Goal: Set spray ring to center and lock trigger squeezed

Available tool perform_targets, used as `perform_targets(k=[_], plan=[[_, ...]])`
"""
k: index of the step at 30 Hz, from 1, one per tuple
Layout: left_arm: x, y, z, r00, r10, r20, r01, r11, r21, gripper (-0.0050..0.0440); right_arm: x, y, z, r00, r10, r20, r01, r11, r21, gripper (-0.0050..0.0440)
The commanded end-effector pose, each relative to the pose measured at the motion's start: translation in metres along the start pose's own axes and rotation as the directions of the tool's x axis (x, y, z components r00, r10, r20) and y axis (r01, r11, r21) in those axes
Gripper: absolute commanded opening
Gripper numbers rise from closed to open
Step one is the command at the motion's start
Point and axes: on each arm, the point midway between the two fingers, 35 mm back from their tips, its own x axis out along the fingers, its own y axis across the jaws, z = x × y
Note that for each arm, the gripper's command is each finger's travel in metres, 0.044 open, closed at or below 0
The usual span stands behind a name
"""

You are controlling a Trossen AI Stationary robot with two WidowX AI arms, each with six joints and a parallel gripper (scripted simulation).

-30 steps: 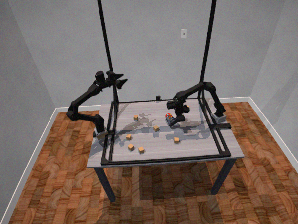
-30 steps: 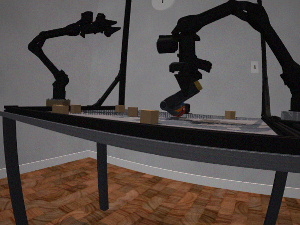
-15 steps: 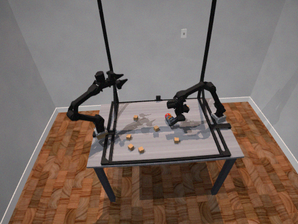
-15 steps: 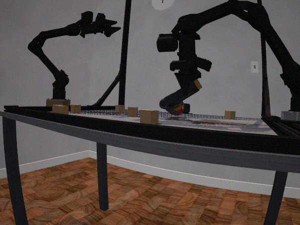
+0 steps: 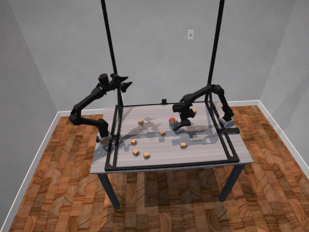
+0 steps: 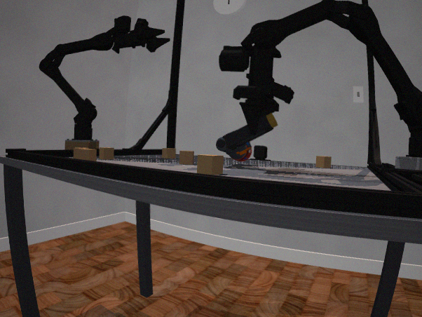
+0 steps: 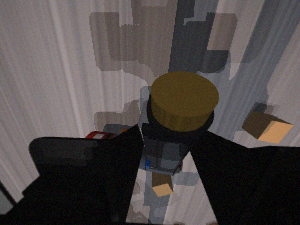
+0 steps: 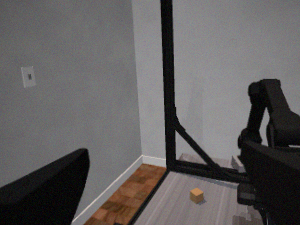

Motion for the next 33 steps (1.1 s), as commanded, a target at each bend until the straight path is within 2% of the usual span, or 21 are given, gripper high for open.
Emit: perform_targets(k=[1, 15, 24, 26, 33], plan=[[0.001, 0.001, -0.013, 0.998, -0.007, -0.069, 0.007, 1.0, 0.011, 0.0, 0.0, -0.001, 0.0, 1.0, -0.004, 0.002, 0.004, 1.0, -0.004, 0.04], [0.018, 0.003, -0.056, 0.966, -0.03, -0.257, 0.035, 0.999, 0.014, 0.0, 0.0, -0.001, 0.0, 1.0, -0.004, 0.002, 0.004, 1.0, -0.004, 0.04], [0.026, 0.005, -0.086, 0.919, -0.044, -0.391, 0.05, 0.999, 0.006, 0.0, 0.0, -0.001, 0.0, 1.0, -0.004, 0.002, 0.004, 1.0, -0.004, 0.04], [0.026, 0.005, -0.086, 0.919, -0.044, -0.391, 0.05, 0.999, 0.006, 0.0, 0.0, -0.001, 0.0, 1.0, -0.004, 0.002, 0.004, 1.0, -0.004, 0.04], [0.029, 0.008, -0.107, 0.87, -0.051, -0.491, 0.058, 0.998, -0.001, 0.0, 0.0, -0.001, 0.0, 1.0, -0.004, 0.002, 0.004, 1.0, -0.004, 0.04]])
